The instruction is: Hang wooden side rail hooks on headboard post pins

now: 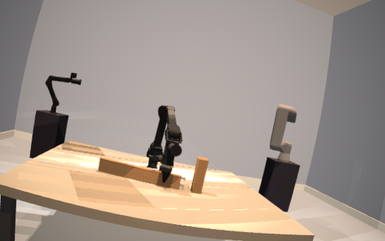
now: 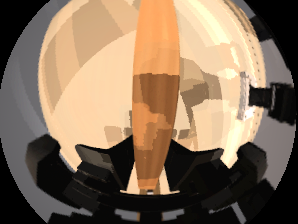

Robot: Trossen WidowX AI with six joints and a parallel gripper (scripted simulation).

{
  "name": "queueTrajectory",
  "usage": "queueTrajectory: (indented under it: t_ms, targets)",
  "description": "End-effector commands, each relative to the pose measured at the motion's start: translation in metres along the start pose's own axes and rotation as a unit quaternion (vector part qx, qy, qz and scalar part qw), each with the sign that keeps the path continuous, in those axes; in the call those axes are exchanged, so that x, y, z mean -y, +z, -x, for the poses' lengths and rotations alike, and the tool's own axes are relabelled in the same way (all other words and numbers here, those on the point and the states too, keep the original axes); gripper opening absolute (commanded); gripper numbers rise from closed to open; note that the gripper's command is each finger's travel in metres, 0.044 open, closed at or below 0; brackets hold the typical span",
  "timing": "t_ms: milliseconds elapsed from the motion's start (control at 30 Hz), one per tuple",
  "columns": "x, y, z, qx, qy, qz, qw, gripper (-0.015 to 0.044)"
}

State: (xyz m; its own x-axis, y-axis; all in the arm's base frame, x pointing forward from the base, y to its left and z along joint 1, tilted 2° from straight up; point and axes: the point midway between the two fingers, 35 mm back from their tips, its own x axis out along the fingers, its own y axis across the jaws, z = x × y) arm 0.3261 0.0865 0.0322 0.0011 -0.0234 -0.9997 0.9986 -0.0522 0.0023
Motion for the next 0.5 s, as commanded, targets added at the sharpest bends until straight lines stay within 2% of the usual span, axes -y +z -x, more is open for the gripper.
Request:
queueTrajectory:
  t_ms: [0,467]
  targets:
    - [0.0002,0.0006,-0.0007,0.002,-0.001,-0.001,1.000,0.0000]
    - [-0.0069,-0.0001,0.0004,0.002,0.000,0.051,0.999,0.0000]
